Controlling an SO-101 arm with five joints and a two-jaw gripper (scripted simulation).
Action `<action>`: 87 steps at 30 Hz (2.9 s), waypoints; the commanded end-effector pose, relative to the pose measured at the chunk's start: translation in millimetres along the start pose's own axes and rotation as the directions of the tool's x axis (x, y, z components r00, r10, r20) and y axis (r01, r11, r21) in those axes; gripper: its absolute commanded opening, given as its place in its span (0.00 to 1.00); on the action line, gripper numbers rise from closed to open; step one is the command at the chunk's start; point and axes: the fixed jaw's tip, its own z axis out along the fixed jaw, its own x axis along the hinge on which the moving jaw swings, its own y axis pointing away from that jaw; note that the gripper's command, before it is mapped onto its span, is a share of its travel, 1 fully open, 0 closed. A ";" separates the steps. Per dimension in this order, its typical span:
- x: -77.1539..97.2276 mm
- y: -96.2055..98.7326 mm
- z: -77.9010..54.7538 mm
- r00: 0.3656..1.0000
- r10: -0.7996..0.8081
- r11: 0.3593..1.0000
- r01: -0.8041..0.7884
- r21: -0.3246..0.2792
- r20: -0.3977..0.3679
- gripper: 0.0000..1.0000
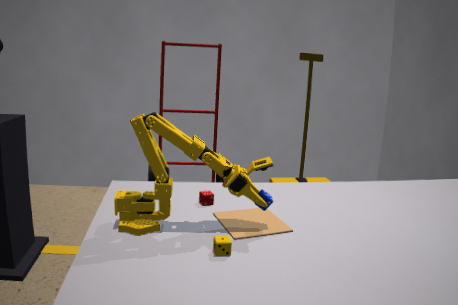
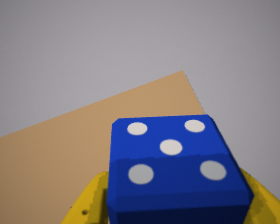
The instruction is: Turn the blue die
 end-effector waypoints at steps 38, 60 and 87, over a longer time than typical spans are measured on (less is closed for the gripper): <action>-22.9 32.0 -9.0 0.924 -0.094 0.985 0.140 -0.097 0.369 0.00; -19.2 31.8 -6.8 0.925 -0.107 0.984 0.151 -0.094 0.364 0.00; -11.7 31.3 0.0 0.925 -0.107 0.984 0.151 -0.094 0.364 0.00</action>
